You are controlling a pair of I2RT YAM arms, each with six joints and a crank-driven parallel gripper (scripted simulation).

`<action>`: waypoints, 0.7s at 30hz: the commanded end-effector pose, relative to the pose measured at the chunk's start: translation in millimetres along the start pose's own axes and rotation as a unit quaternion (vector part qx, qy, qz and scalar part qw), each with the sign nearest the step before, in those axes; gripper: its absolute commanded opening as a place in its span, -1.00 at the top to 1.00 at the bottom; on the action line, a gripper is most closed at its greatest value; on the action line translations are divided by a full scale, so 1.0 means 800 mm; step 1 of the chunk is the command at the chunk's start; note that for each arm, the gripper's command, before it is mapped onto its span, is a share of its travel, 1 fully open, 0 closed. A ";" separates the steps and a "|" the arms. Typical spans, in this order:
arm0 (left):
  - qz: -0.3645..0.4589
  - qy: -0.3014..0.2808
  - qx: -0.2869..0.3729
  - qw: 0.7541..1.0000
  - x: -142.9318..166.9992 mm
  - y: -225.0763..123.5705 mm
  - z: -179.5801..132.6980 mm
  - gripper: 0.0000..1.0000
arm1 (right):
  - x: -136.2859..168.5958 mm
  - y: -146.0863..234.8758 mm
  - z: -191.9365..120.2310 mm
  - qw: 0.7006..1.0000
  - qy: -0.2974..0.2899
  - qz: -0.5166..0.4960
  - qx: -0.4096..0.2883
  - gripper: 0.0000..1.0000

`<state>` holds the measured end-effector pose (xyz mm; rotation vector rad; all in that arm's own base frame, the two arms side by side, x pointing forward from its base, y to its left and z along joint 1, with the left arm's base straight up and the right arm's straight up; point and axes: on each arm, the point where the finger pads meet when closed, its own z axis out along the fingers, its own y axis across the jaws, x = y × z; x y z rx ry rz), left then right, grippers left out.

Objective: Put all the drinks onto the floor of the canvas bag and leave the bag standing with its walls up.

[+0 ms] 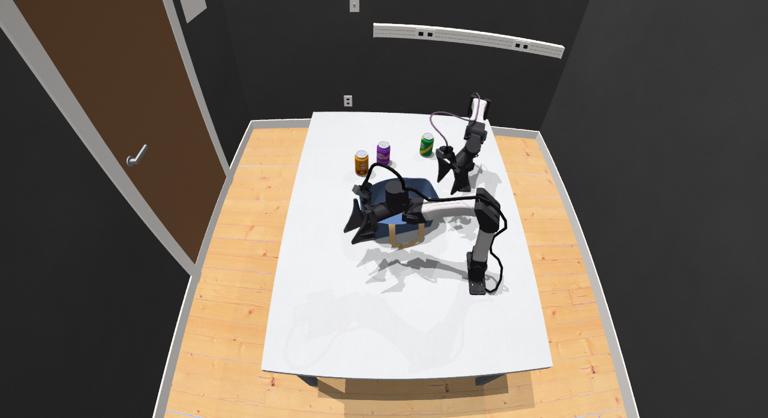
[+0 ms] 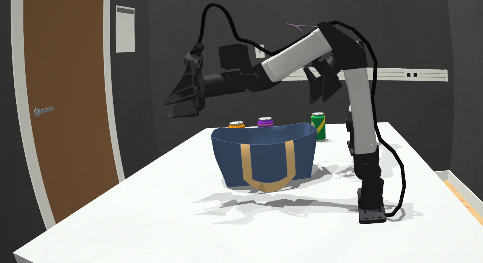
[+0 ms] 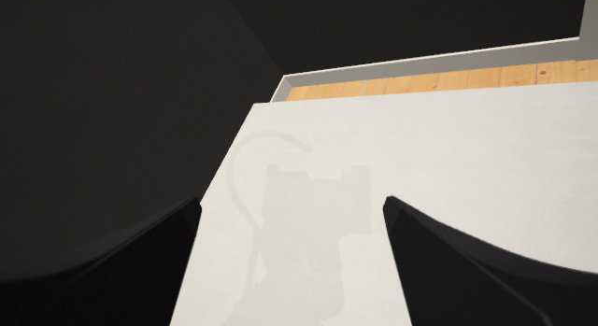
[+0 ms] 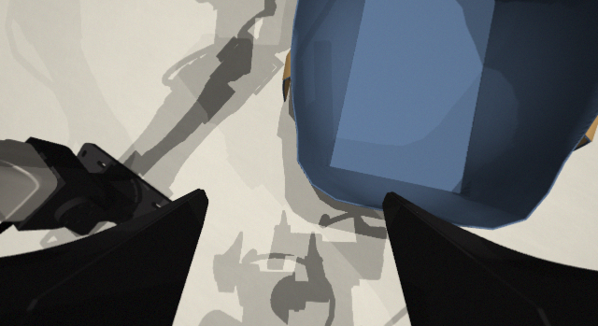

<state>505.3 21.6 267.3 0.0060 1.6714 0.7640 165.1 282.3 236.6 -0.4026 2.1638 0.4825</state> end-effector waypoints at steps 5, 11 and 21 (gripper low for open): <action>-0.087 -0.039 0.075 0.993 -0.042 0.037 -0.030 -1.00 | -0.081 -0.054 0.028 0.997 -0.078 0.018 -0.015 -1.00; -0.110 -0.059 0.076 0.989 -0.065 0.059 -0.037 -1.00 | -0.102 -0.090 0.032 0.994 -0.101 0.031 0.012 -1.00; -0.164 -0.056 0.164 0.971 -0.055 0.063 -0.085 -1.00 | -0.185 -0.206 0.023 0.975 -0.208 0.014 0.074 -1.00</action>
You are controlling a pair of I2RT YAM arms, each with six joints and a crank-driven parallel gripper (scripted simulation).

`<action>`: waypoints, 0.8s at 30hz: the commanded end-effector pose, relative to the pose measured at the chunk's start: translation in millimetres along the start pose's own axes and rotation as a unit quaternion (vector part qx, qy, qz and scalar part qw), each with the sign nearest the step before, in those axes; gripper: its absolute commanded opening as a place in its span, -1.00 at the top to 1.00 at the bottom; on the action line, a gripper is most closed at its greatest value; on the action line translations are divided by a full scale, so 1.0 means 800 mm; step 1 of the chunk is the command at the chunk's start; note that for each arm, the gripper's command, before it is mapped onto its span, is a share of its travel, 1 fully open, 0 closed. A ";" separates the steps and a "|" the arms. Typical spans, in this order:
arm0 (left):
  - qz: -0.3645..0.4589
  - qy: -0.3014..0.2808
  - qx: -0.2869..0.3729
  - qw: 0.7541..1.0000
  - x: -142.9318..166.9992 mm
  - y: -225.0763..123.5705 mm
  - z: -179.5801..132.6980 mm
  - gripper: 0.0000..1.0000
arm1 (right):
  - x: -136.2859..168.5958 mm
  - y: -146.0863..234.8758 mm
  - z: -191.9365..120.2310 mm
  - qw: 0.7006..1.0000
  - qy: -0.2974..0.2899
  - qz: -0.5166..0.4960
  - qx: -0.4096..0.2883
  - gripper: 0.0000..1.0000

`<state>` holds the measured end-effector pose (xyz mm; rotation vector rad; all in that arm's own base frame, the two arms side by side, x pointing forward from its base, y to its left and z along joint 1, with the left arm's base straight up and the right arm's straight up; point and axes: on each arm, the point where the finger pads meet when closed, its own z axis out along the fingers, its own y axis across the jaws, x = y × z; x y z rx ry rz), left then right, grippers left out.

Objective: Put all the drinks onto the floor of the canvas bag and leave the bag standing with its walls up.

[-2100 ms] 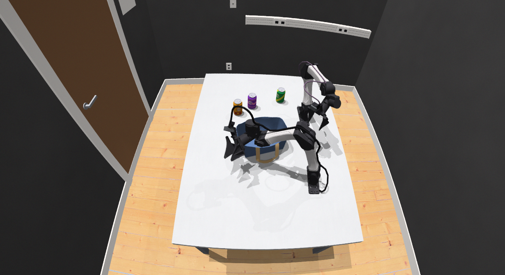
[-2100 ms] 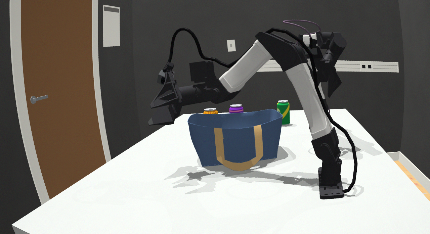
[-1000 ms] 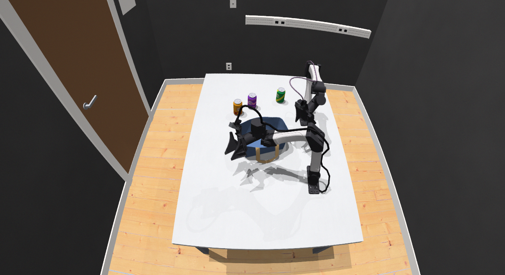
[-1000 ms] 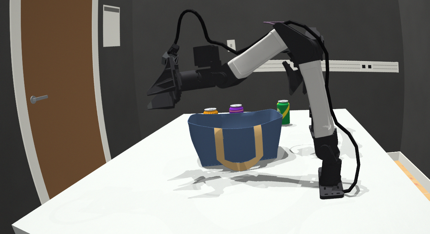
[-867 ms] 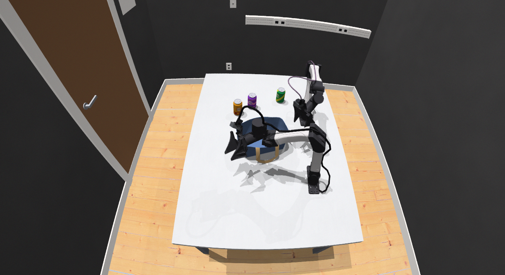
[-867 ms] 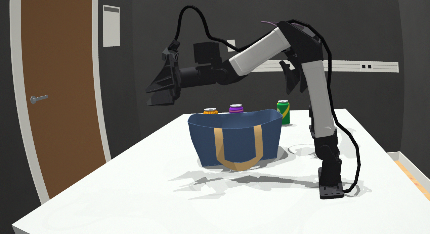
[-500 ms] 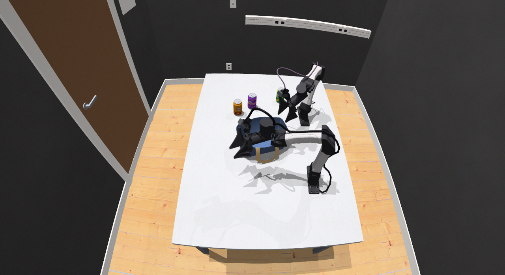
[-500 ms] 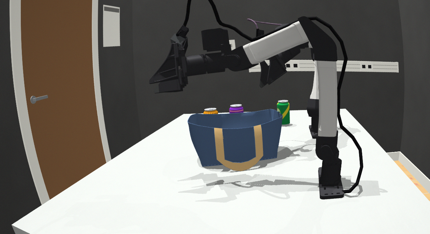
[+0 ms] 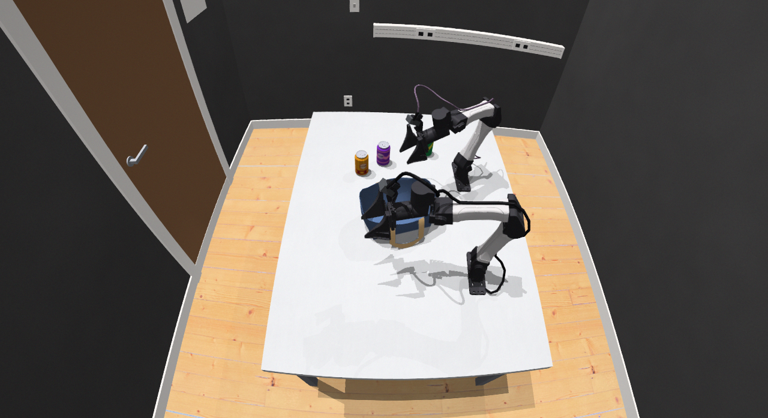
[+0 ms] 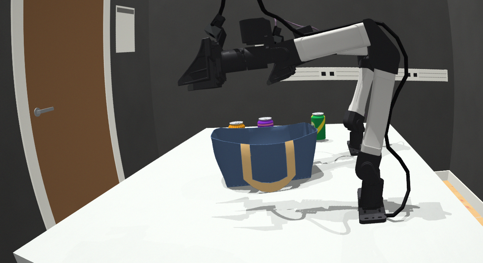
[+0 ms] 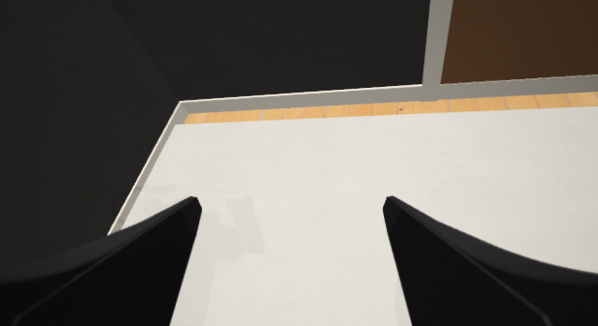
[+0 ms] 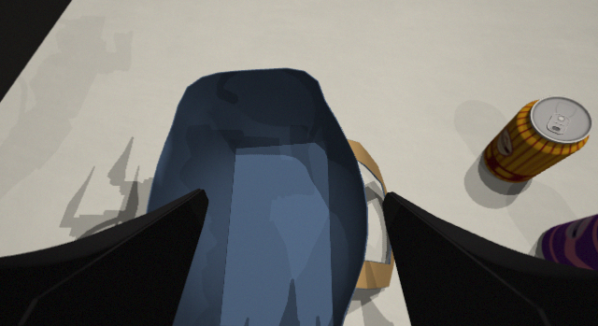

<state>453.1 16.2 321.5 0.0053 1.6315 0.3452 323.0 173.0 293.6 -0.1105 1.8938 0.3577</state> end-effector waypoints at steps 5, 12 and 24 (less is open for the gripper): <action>-0.057 -0.015 0.055 0.997 -0.020 0.004 -0.037 -1.00 | -0.054 -0.048 0.007 0.996 -0.080 -0.034 -0.003 -1.00; -0.091 -0.019 0.095 0.991 -0.029 0.001 -0.067 -1.00 | -0.098 -0.119 -0.001 0.987 -0.139 -0.064 0.050 -1.00; -0.120 -0.041 0.116 0.985 -0.057 0.011 -0.093 -1.00 | -0.155 -0.200 -0.029 0.968 -0.198 -0.095 0.124 -1.00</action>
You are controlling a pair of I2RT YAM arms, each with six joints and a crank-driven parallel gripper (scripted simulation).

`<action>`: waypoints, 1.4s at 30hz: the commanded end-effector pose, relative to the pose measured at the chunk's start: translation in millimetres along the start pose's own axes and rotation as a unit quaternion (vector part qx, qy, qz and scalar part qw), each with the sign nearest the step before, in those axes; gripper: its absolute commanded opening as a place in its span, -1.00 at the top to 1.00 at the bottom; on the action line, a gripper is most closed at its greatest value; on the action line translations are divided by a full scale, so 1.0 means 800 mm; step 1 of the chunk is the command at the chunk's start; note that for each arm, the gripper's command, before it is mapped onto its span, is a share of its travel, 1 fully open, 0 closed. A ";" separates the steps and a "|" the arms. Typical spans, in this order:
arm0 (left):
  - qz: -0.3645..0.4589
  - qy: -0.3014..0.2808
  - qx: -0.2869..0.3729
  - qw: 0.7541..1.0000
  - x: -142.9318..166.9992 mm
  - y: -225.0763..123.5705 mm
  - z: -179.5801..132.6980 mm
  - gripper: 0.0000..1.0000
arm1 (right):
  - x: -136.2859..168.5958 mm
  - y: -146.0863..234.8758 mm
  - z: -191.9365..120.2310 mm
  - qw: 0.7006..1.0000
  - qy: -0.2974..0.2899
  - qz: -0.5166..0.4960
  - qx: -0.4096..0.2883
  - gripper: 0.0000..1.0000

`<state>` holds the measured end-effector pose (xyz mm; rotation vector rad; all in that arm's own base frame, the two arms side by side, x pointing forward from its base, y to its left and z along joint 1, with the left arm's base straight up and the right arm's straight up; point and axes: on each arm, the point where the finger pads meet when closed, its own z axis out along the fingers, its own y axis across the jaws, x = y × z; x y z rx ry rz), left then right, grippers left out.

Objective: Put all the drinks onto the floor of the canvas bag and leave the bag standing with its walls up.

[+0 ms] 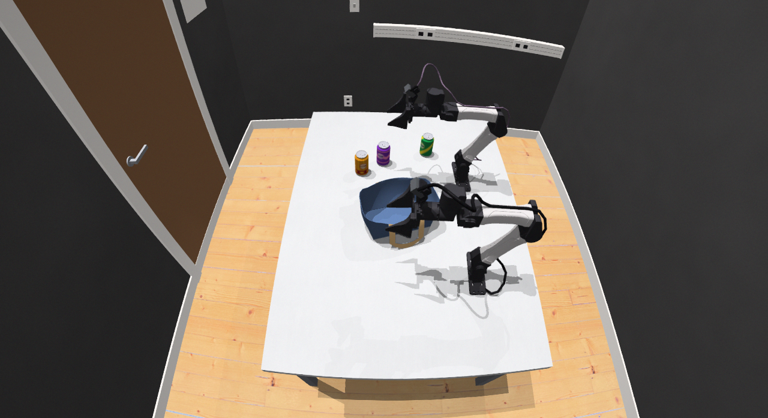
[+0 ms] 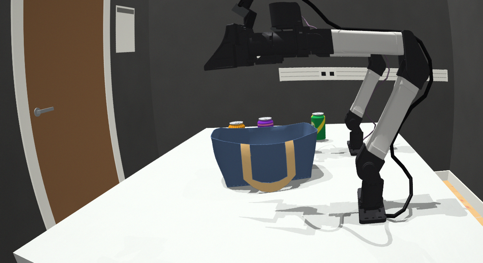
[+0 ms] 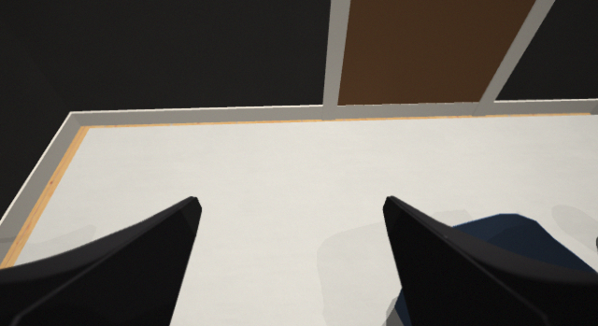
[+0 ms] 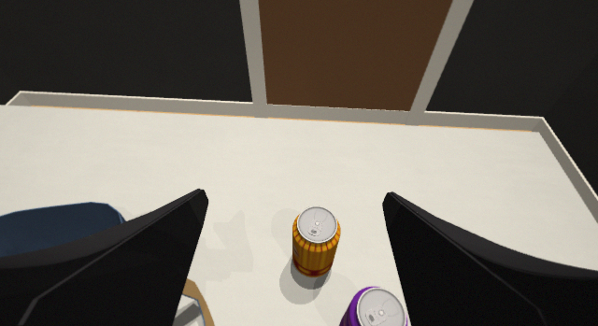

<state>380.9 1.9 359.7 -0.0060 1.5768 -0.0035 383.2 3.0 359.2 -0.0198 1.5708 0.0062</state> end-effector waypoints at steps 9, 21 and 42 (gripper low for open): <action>0.111 0.070 -0.020 0.991 0.029 0.035 0.002 -1.00 | -0.030 -0.004 -0.006 1.000 -0.023 0.013 0.009 -1.00; 0.321 0.254 0.005 0.912 0.110 0.110 -0.022 -1.00 | -0.029 -0.004 -0.006 1.000 -0.023 0.012 0.008 -1.00; 0.509 0.491 0.251 0.661 0.214 0.200 -0.121 -1.00 | -0.029 -0.004 -0.006 1.000 -0.023 0.012 0.008 -1.00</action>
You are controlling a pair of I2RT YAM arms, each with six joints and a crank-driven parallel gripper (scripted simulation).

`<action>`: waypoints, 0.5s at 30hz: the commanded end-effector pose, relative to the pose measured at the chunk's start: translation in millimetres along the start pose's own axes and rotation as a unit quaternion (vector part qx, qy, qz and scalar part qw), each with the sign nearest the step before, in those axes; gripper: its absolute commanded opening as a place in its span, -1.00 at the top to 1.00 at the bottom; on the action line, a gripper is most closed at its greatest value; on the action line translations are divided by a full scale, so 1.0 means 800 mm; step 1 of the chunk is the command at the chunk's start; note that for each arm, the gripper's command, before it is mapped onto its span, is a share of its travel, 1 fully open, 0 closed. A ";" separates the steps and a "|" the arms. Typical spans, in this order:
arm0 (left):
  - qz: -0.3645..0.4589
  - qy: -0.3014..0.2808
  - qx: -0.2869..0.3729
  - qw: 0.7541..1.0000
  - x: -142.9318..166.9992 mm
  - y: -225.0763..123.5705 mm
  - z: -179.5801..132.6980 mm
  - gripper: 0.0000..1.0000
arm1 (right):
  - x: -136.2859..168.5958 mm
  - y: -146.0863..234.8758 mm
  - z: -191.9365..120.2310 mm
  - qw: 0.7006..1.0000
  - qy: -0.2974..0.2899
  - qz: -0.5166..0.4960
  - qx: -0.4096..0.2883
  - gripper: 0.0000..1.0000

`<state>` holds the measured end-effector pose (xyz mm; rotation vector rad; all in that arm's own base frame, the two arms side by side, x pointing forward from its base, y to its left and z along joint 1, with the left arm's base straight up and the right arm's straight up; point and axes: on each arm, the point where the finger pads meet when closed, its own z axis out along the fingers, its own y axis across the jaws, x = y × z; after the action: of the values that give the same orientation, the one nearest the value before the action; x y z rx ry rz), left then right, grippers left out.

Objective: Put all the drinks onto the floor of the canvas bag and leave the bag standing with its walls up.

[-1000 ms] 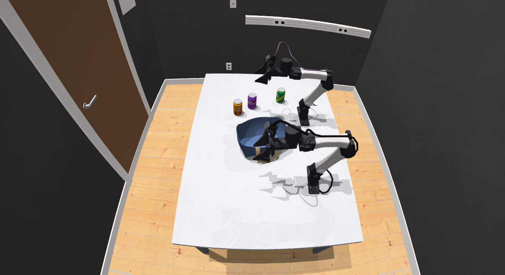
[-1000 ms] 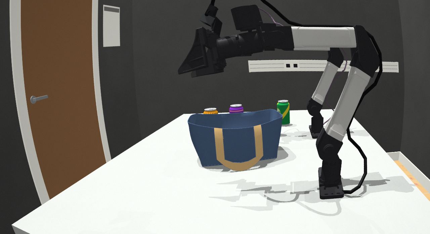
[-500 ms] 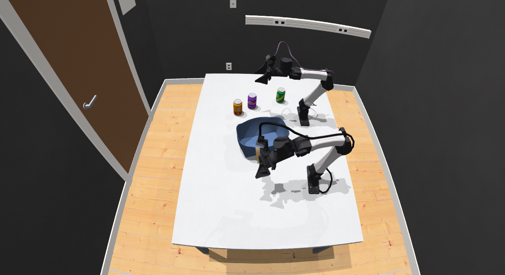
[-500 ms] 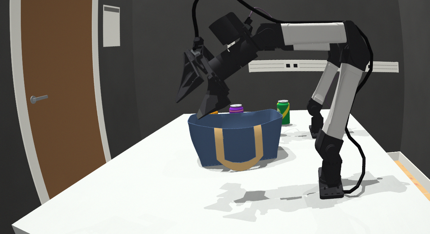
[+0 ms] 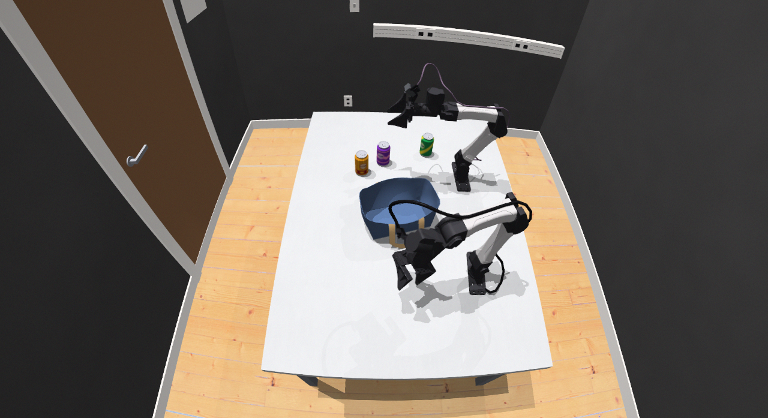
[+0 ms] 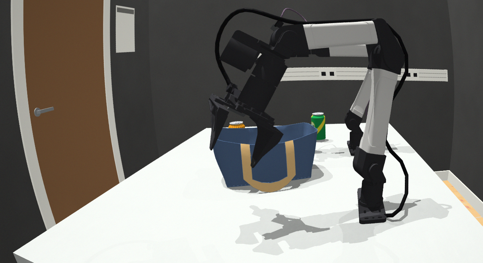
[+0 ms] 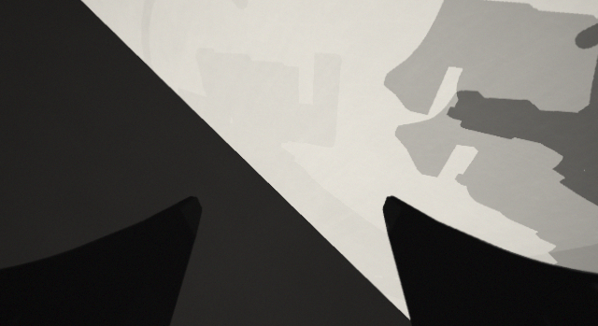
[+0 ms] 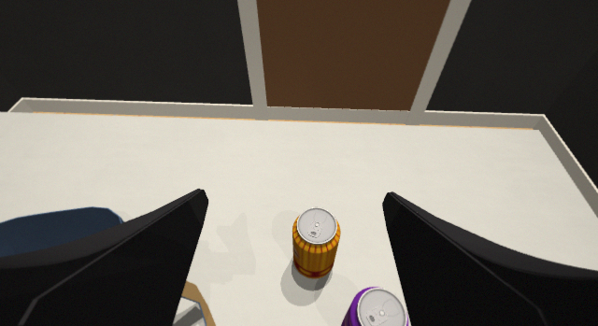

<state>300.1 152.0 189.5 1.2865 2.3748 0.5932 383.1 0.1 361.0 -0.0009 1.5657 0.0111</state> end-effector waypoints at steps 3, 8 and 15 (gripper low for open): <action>0.137 0.026 0.120 0.983 0.037 -0.026 -0.006 -1.00 | -0.027 0.000 -0.005 1.000 -0.020 0.005 0.003 -1.00; 0.185 0.023 0.171 0.968 0.051 -0.042 -0.007 -1.00 | -0.027 0.000 -0.005 1.000 -0.020 0.005 0.003 -1.00; 0.269 -0.020 0.282 0.921 0.075 -0.082 -0.016 -1.00 | -0.027 0.000 -0.005 1.000 -0.020 0.005 0.003 -1.00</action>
<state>234.7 171.0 155.3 2.0100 2.3460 0.1891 383.1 0.1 360.9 -0.0008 1.5657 0.0112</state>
